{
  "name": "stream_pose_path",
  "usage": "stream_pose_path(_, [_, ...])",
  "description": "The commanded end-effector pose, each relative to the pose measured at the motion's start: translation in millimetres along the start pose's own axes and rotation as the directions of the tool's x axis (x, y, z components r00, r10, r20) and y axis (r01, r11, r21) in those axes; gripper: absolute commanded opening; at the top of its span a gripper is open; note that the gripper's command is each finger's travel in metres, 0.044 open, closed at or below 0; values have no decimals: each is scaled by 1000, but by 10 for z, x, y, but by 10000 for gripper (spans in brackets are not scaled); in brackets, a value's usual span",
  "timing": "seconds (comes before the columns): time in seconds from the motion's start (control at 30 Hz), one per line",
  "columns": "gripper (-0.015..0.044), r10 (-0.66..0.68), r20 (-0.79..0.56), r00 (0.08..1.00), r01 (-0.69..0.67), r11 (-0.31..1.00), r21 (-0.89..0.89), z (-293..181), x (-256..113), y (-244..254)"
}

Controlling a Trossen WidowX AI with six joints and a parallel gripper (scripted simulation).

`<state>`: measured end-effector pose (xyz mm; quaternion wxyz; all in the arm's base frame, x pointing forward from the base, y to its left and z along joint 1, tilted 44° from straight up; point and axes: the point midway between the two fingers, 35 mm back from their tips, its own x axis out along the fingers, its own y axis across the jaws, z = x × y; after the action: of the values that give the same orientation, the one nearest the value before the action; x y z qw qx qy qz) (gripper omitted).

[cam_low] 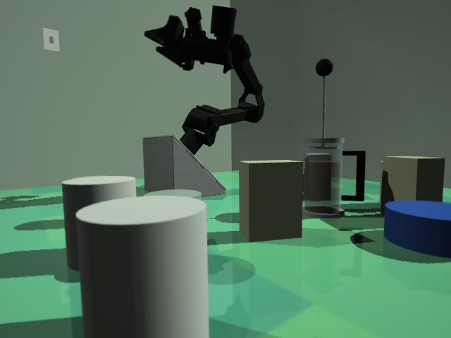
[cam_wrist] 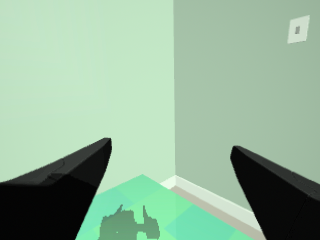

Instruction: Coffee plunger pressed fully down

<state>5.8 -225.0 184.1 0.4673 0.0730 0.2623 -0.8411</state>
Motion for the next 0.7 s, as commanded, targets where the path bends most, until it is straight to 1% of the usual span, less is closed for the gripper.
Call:
stream_pose_path(0.0, [426, 14, -7, 1000, -14, 1000, -4, -4, -2, 25])
stream_pose_path(0.03, [440, 42, -20, 999, -42, 999, -12, -13, -6, 75])
stream_pose_path(0.07, [440, 82, -40, 996, -83, 996, -24, -25, -16, 148])
stream_pose_path(0.13, [440, 204, -100, 974, -210, 976, -53, -62, -63, 366])
stream_pose_path(0.17, [440, 279, -136, 951, -290, 955, -70, -84, -108, 503])
stream_pose_path(0.23, [440, 436, -215, 874, -463, 881, -94, -131, -245, 795])
stream_pose_path(0.3, [440, 574, -283, 768, -620, 777, -105, -166, -432, 1061])
stream_pose_path(0.4, [440, 739, -378, 557, -818, 566, -98, -209, -782, 1399])
stream_pose_path(0.53, [440, 827, -436, 353, -931, 359, -73, -222, -1119, 1608])
stream_pose_path(0.67, [440, 869, -479, 124, -992, 122, -35, -212, -1494, 1754])
